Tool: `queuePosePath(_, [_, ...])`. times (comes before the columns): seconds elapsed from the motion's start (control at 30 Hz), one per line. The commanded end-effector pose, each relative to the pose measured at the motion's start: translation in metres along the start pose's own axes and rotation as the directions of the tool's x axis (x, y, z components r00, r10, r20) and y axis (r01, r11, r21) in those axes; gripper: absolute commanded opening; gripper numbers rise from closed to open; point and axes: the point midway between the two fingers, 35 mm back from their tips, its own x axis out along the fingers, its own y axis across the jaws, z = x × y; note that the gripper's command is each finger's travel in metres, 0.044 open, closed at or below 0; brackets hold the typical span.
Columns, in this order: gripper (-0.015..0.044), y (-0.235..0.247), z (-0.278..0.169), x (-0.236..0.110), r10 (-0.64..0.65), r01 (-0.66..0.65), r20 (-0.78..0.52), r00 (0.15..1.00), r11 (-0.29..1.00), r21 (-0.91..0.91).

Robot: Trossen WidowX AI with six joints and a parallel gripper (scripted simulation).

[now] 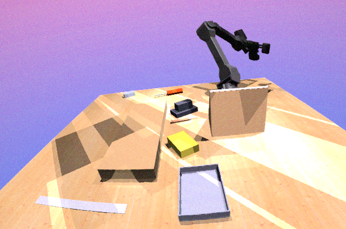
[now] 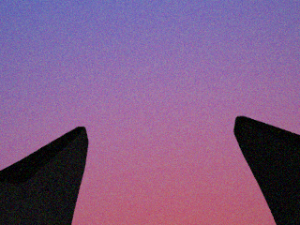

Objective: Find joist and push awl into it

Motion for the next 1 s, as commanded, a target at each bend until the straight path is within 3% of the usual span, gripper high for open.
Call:
queuePosePath(0.0, [0.0426,-0.001,0.002,0.000,-0.001,0.001,0.004,1.000,1.000,0.004])
queuePosePath(0.3, [0.0440,-0.039,0.077,-0.023,-0.051,0.002,0.227,0.973,0.977,0.212])
queuePosePath(0.47, [0.0440,-0.074,0.137,-0.060,-0.107,-0.053,0.417,0.903,0.934,0.353])
queuePosePath(0.7, [0.0440,-0.123,0.211,-0.146,-0.192,-0.200,0.672,0.715,0.865,0.460])
queuePosePath(0.97, [0.0440,-0.157,0.259,-0.272,-0.253,-0.372,0.873,0.416,0.829,0.418])
